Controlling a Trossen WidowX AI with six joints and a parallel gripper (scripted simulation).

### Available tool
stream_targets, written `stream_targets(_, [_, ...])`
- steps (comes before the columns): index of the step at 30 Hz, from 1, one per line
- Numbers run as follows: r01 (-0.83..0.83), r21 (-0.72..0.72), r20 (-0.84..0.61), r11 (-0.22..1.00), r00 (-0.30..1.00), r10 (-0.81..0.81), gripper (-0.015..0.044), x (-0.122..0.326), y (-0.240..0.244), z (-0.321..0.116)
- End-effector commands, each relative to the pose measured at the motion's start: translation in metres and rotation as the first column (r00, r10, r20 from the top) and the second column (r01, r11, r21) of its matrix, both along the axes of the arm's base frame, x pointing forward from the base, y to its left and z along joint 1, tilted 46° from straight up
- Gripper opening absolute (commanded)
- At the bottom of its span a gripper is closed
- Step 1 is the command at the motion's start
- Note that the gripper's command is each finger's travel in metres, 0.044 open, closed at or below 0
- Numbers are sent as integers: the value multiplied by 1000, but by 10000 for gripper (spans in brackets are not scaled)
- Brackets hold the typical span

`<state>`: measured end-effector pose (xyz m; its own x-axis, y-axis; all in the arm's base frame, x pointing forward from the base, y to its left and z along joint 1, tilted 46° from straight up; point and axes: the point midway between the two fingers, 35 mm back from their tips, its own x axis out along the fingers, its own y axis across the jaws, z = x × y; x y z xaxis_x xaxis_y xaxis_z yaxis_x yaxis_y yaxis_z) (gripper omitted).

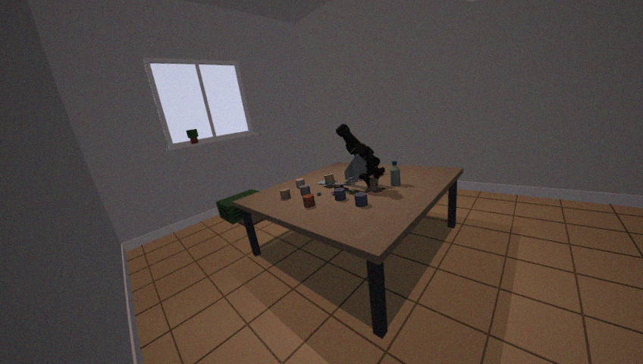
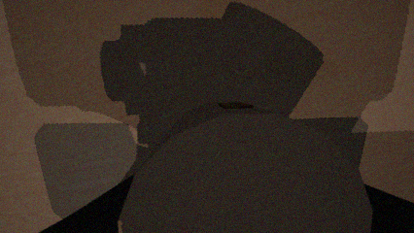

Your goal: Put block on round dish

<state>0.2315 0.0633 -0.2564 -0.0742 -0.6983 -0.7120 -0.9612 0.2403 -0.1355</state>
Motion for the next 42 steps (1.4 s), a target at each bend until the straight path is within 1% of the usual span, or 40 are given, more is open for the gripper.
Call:
stream_targets(1, [2, 1, 4, 1000, 1000, -2, 367, 1, 0, 0])
stream_targets(4, [0, 1, 3, 1000, 1000, 0, 440, 2, 9, 8])
stream_targets(7, [-4, 1, 1, 1000, 1000, 4, 440, 4, 37, 36])
stream_targets(13, [-5, 1, 1, 1000, 1000, 5, 440, 4, 39, 38])
stream_targets(17, [-9, 40, -22, 999, 1000, 10, 335, 14, 44, 45])
stream_targets(20, [53, 47, 31, 997, 998, -55, 260, 21, 45, 51])
stream_targets(25, [167, 42, 141, 985, 975, -172, 260, 27, 43, 57])
stream_targets(31, [308, 56, 277, 950, 909, -311, 260, 34, 40, 64])
stream_targets(36, [418, 82, 384, 905, 824, -416, 260, 40, 37, 70])
stream_targets(42, [535, 131, 500, 834, 691, -522, 260, 47, 33, 78])
